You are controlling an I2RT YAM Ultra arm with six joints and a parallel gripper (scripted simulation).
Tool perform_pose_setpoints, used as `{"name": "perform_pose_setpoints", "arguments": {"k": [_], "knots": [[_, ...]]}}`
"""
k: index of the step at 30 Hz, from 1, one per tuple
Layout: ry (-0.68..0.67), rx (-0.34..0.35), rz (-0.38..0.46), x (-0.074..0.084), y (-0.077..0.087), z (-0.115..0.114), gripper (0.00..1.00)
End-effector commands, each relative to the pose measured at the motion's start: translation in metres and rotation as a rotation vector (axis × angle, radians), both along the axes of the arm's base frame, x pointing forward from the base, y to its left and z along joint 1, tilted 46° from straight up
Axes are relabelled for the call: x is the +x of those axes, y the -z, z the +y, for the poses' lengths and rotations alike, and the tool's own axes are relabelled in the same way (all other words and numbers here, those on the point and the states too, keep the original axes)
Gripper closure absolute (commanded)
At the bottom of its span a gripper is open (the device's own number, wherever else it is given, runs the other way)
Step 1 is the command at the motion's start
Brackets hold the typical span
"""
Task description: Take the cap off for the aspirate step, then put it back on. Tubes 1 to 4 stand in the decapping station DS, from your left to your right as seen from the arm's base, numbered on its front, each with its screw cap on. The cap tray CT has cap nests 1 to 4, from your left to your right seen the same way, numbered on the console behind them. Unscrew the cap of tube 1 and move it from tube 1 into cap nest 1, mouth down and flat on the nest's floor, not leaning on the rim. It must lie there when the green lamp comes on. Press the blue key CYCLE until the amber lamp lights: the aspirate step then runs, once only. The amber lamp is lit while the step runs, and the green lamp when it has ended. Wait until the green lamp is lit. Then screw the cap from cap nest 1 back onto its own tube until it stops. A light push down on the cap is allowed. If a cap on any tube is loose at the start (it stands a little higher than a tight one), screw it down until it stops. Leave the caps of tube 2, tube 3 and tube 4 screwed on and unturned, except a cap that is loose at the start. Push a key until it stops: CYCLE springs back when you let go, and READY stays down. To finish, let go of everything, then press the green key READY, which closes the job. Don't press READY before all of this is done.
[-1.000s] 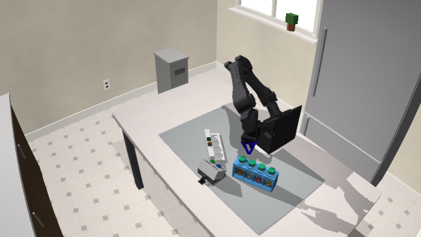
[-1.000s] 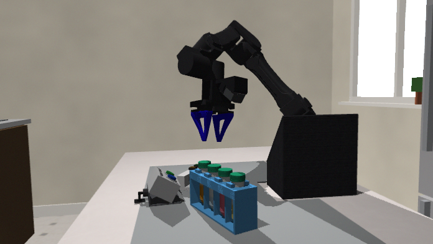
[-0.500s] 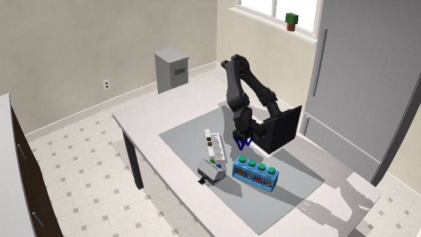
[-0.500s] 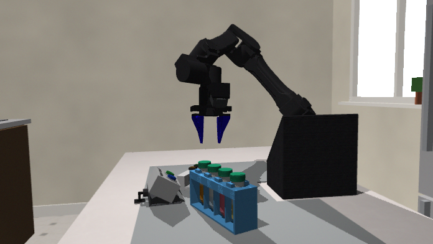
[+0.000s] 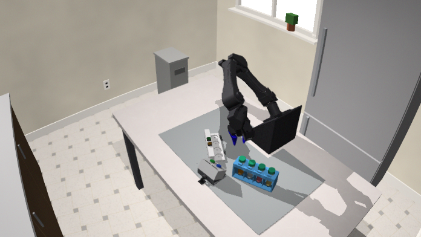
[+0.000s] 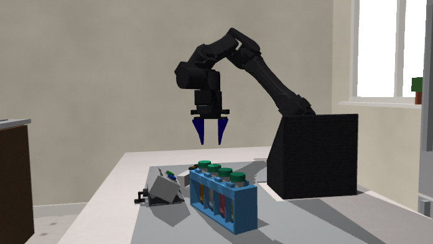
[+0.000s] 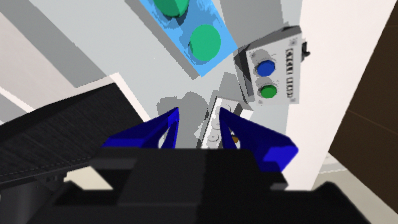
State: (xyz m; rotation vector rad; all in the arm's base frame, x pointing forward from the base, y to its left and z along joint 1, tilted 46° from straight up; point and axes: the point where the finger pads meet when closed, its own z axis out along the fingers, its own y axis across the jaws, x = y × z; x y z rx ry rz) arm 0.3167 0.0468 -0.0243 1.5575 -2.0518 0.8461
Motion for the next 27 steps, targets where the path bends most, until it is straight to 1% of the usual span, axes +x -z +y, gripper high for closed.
{"name": "perform_pose_setpoints", "arguments": {"k": [1,3,4,9,21,26,27], "knots": [[0.096,-0.006,-0.111,0.001,-0.007,-0.002,0.51],[0.146,-0.014,-0.154,0.000,-0.010,-0.006,0.51],[0.159,-0.017,-0.165,-0.001,-0.014,-0.013,0.51],[0.220,-0.027,-0.220,-0.002,-0.015,-0.014,0.51],[0.230,-0.029,-0.229,-0.002,-0.015,-0.014,0.51],[0.521,-0.016,-0.517,-0.008,0.015,0.014,0.51],[0.521,-0.016,-0.517,-0.008,0.015,0.014,0.51]]}}
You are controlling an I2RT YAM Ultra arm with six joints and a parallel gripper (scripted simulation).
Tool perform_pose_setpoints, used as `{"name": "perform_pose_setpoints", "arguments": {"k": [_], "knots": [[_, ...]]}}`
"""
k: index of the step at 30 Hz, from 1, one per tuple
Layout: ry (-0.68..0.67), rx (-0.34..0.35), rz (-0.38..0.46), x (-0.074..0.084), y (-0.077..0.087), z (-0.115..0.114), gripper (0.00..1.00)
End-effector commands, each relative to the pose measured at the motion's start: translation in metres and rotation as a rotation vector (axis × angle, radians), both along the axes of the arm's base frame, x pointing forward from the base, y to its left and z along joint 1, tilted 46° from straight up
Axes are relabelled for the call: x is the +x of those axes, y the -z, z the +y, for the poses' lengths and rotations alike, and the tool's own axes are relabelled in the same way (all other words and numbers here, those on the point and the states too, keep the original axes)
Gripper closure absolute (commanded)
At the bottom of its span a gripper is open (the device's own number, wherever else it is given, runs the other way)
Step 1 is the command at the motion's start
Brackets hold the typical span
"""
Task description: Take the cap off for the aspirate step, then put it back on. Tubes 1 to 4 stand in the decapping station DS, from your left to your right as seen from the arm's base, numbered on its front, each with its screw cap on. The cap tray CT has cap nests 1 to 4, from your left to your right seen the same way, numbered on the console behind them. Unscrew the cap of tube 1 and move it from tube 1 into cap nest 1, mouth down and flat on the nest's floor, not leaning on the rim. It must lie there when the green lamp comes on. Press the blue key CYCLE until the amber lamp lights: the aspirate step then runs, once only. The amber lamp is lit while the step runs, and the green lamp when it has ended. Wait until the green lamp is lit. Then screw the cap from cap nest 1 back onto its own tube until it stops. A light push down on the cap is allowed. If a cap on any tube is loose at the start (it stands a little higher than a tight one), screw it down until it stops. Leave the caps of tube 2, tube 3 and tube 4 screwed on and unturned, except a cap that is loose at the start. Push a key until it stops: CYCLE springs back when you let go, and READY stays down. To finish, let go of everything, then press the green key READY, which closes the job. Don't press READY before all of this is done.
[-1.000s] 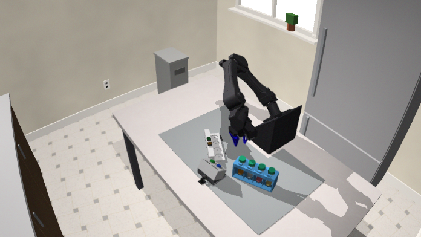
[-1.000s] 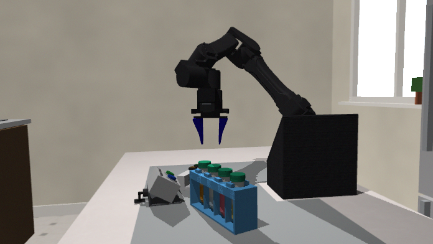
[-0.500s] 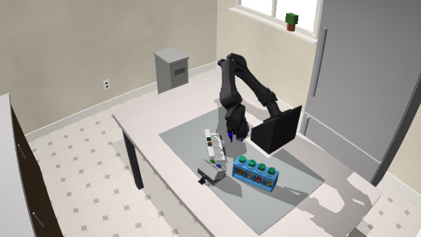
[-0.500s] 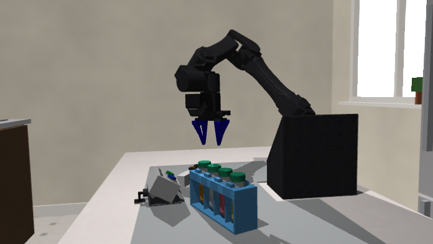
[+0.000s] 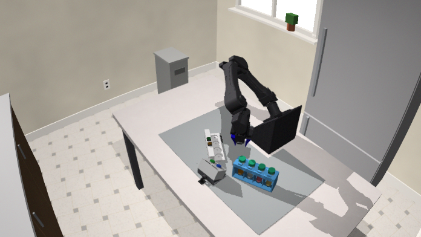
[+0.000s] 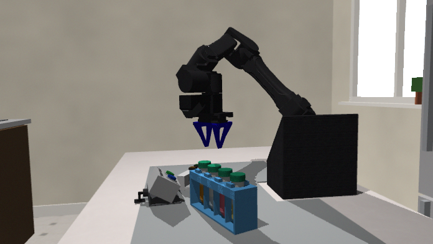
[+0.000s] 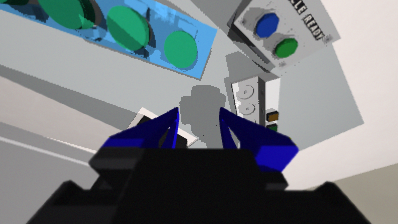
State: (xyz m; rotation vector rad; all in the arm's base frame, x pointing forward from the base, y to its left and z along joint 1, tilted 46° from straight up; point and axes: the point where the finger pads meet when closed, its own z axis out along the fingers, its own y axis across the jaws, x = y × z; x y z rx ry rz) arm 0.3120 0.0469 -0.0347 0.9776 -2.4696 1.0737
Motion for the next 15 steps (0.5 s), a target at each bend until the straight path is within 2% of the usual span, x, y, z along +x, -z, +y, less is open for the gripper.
{"name": "perform_pose_setpoints", "arguments": {"k": [1,2,3,4,5,6,7,9,10,11,12,13,14,15], "knots": [[0.125,0.019,-0.147,-0.003,0.005,0.014,0.51],[0.188,0.021,-0.213,-0.005,0.011,0.020,0.51],[0.188,0.021,-0.213,-0.005,0.011,0.020,0.51],[0.246,0.023,-0.273,-0.006,0.017,0.026,0.51],[0.246,0.023,-0.273,-0.006,0.017,0.026,0.51],[0.303,0.025,-0.333,-0.007,0.022,0.032,0.51],[0.303,0.025,-0.333,-0.007,0.022,0.032,0.51],[0.408,0.027,-0.441,-0.010,0.034,0.043,0.51],[0.419,0.028,-0.453,-0.010,0.034,0.043,0.51],[0.477,0.030,-0.513,-0.011,0.040,0.049,0.51],[0.477,0.030,-0.513,-0.011,0.040,0.049,0.51],[0.534,0.032,-0.573,-0.012,0.046,0.055,0.51],[0.534,0.032,-0.573,-0.012,0.046,0.055,0.51],[0.592,0.034,-0.633,-0.014,0.052,0.060,0.51]]}}
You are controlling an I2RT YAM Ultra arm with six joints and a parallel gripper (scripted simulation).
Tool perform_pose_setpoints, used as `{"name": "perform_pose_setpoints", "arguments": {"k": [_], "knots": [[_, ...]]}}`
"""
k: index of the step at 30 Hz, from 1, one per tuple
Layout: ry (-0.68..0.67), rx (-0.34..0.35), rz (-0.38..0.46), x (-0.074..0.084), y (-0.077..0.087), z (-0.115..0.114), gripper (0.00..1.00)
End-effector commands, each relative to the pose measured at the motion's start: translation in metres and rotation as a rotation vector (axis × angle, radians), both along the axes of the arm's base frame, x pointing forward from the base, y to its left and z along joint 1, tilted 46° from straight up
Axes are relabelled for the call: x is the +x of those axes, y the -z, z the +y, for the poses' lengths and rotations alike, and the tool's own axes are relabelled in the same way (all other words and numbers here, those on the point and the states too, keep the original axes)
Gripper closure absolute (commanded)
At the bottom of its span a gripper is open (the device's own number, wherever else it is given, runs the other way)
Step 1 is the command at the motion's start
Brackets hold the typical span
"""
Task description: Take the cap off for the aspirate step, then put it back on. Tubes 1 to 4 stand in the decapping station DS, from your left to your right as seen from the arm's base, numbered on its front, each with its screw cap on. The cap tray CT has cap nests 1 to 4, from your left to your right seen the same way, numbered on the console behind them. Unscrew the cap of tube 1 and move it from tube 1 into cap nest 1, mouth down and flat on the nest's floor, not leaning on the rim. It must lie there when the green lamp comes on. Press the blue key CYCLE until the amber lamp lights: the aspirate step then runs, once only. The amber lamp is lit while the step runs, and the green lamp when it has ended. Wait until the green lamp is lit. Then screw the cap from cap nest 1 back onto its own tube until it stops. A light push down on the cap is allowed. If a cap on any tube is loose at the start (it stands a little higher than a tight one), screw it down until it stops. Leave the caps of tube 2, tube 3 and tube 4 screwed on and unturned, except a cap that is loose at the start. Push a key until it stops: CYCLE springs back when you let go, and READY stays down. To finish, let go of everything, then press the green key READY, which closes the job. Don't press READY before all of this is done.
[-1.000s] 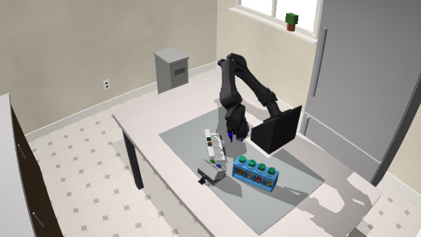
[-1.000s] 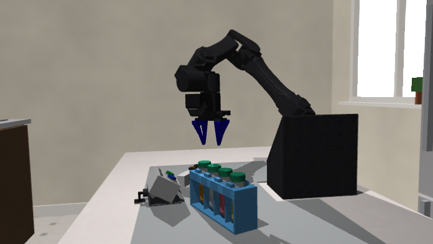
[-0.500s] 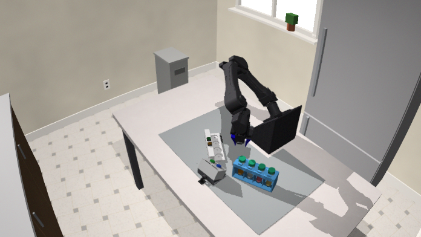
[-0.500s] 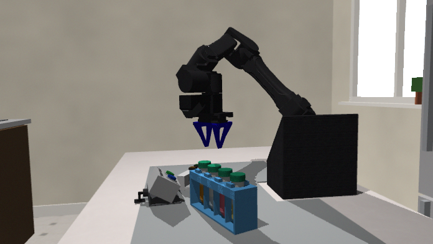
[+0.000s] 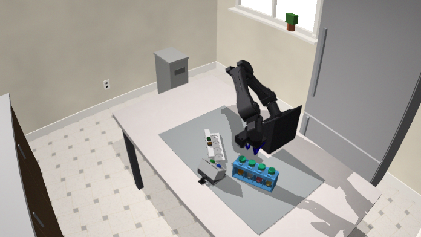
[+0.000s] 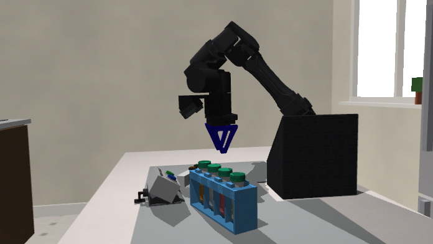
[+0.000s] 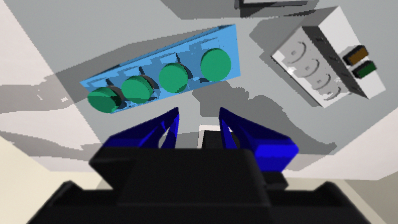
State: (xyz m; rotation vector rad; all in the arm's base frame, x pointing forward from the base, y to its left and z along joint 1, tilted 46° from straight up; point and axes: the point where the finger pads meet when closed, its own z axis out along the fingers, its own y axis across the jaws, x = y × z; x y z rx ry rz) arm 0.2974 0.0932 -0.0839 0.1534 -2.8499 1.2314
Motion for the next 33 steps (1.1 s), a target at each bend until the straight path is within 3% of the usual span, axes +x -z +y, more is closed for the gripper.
{"name": "perform_pose_setpoints", "arguments": {"k": [1,3,6,7,9,15,23,33], "knots": [[0.141,0.021,-0.174,0.001,0.003,0.014,0.51],[0.141,0.021,-0.174,0.001,0.003,0.014,0.51],[0.309,0.026,-0.348,-0.003,0.021,0.031,0.51],[0.315,0.026,-0.355,-0.003,0.021,0.031,0.51],[0.417,0.029,-0.460,-0.006,0.032,0.043,0.51],[0.601,0.034,-0.651,-0.009,0.050,0.060,0.51],[0.601,0.035,-0.651,-0.017,0.085,0.095,0.51],[0.601,0.035,-0.651,-0.017,0.089,0.094,0.51]]}}
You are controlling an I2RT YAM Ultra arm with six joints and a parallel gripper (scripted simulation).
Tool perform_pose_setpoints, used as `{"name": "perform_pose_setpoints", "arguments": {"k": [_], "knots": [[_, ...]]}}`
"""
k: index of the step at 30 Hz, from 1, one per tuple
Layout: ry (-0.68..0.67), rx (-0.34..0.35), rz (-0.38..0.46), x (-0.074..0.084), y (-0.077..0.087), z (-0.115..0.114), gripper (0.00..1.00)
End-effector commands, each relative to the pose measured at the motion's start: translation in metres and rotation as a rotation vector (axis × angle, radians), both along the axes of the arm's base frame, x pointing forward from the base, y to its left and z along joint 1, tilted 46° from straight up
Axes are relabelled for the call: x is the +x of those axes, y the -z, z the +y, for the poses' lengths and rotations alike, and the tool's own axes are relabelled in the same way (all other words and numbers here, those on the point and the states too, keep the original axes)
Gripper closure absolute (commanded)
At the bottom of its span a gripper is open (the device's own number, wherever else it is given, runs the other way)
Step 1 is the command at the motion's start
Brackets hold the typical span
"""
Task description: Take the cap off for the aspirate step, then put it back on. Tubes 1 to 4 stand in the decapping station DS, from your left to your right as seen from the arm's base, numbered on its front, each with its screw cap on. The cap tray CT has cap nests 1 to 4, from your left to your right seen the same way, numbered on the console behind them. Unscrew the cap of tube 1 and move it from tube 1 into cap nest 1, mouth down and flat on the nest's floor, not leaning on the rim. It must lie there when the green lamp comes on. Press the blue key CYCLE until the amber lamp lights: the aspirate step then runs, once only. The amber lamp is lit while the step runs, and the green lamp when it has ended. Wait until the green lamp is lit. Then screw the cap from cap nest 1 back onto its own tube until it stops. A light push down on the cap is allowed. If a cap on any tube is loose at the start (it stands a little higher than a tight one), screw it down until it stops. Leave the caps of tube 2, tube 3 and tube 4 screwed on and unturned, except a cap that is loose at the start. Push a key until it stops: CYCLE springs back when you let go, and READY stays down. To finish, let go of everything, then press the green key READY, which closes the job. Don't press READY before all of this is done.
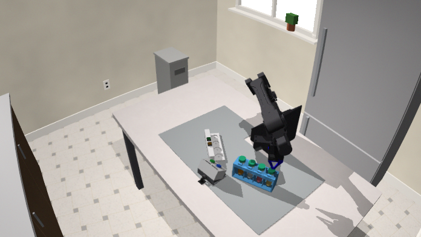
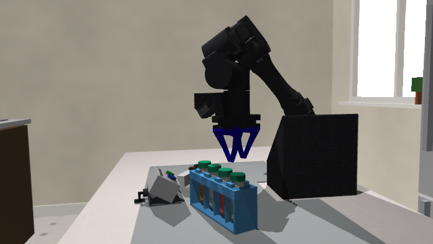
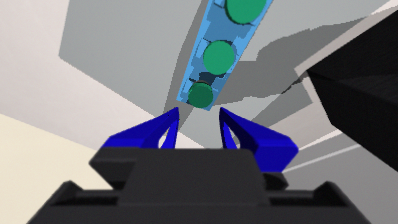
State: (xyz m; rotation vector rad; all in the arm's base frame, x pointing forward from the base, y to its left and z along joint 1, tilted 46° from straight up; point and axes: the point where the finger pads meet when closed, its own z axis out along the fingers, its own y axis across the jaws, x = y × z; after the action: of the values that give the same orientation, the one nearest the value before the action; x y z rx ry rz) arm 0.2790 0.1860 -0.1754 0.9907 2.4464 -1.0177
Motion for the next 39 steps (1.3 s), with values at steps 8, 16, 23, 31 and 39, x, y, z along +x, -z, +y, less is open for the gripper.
{"name": "perform_pose_setpoints", "arguments": {"k": [8,16,23,31,39], "knots": [[-0.002,0.002,-0.008,0.001,0.010,-0.012,0.51],[-0.002,0.001,-0.008,0.002,0.020,-0.022,0.51],[-0.002,0.001,-0.008,0.002,0.020,-0.022,0.51],[-0.002,0.001,-0.008,0.002,0.023,-0.025,0.51],[-0.002,0.001,-0.008,0.002,0.025,-0.027,0.51]]}}
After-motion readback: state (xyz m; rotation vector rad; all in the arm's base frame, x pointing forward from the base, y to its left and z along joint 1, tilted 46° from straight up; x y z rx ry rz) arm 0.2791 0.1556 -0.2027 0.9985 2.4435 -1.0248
